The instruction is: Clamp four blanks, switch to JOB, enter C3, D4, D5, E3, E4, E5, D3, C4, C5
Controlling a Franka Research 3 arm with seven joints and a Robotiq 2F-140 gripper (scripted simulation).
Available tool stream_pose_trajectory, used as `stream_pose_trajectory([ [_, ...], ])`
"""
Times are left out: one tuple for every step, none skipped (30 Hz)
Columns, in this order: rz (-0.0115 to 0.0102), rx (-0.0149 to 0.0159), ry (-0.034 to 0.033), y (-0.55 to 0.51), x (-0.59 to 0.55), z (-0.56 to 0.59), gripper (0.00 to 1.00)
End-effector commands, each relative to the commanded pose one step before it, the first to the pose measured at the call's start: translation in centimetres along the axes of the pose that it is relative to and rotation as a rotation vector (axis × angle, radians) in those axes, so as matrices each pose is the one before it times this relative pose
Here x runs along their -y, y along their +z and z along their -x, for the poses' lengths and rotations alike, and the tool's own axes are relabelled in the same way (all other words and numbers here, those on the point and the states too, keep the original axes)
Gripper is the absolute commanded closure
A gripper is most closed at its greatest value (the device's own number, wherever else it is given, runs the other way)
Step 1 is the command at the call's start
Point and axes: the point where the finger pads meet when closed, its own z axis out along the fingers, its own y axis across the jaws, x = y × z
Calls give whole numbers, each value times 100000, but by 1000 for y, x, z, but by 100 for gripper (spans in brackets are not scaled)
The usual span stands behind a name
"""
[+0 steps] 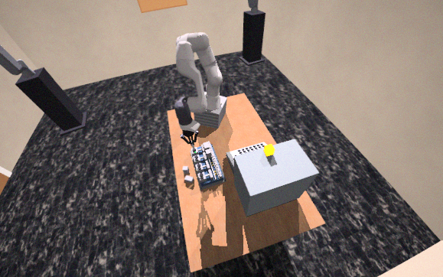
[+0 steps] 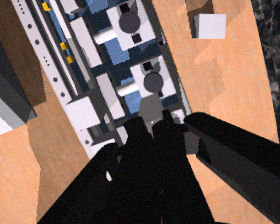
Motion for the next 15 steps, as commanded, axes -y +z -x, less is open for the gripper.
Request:
stream_pose_trajectory([
  [44, 24, -160, 248, -61, 10, 100],
  [10, -1, -4, 103, 0, 0, 100],
  [0, 0, 0, 0, 0, 0, 100],
  [0, 0, 0, 0, 0, 0, 100],
  [3, -1, -1, 118, -1, -1, 100],
  [0, -1, 0, 134, -1, -1, 100],
  [0, 1, 0, 151, -1, -1, 100],
  [0, 0, 0, 167, -1, -1, 100],
  [0, -1, 1, 183, -2, -2, 100],
  [0, 1, -1, 199, -1, -1, 100],
  [0, -1, 1, 214, -2, -2, 100],
  [0, 1, -1, 230, -1, -1, 100],
  [0, -1, 1, 244, -2, -2, 100],
  [0, 1, -1, 258, -1, -1, 100],
  [0, -1, 1, 271, -2, -3, 100],
])
